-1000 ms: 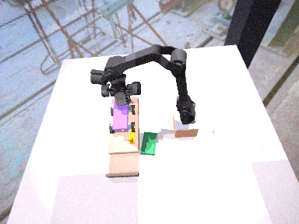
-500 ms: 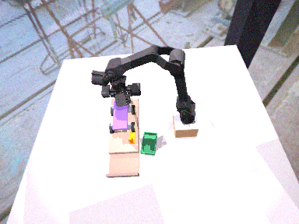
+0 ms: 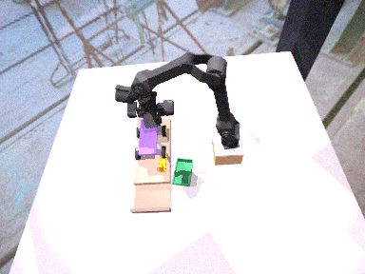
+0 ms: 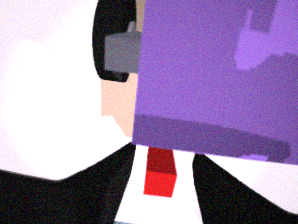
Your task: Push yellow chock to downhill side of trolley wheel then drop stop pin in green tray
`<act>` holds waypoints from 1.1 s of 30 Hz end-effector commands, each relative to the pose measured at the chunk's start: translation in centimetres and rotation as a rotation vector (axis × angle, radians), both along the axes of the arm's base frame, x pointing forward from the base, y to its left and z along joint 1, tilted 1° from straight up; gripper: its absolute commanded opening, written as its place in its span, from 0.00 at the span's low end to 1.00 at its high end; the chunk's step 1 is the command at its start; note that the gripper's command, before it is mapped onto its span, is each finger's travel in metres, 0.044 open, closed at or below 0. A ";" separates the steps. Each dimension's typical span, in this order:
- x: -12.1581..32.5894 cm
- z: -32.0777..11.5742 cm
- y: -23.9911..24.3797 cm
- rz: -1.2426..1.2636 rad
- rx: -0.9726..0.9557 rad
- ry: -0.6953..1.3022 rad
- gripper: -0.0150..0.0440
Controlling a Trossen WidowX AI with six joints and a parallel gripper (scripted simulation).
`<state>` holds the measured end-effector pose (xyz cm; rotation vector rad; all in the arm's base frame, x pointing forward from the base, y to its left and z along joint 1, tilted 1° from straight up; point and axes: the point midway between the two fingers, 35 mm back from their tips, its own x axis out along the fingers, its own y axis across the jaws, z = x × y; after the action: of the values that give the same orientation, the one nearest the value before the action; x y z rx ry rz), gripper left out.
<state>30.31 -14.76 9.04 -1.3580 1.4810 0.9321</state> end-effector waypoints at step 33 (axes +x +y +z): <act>-0.3 0.2 0.1 0.005 0.003 0.014 0.25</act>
<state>29.90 -14.70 8.69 -1.3515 1.4922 0.9491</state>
